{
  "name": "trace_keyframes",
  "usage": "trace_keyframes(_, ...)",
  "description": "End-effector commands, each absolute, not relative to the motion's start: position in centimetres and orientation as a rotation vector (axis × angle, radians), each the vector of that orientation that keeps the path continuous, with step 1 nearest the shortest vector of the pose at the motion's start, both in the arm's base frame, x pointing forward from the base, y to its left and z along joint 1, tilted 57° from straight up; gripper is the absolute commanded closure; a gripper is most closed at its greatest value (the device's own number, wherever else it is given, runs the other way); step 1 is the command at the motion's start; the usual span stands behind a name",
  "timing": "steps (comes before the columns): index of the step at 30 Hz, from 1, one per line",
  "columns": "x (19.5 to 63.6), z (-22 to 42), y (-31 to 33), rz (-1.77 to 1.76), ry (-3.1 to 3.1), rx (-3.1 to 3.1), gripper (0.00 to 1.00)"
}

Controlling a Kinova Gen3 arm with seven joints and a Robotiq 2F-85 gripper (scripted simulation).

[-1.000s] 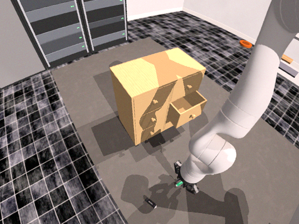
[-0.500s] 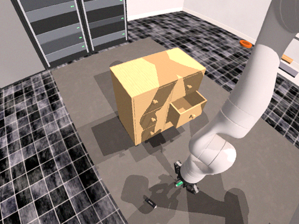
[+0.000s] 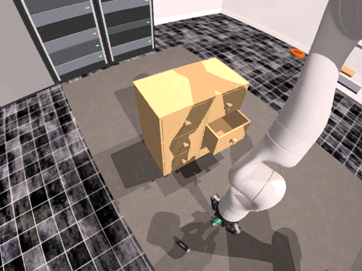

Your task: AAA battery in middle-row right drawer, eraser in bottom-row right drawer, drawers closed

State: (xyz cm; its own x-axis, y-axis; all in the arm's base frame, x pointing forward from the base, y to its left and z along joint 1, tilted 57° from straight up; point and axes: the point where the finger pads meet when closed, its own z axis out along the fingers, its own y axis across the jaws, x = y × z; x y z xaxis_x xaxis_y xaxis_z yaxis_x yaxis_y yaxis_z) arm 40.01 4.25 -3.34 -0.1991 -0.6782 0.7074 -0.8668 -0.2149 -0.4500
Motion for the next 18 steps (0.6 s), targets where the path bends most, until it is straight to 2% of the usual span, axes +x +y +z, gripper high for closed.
trace_keyframes(1, 39.97, -3.61, 4.56, 1.375, -1.843, 1.845, 0.76)
trace_keyframes(18, 40.14, -3.82, 4.33, 1.375, -1.843, 1.845, 0.76)
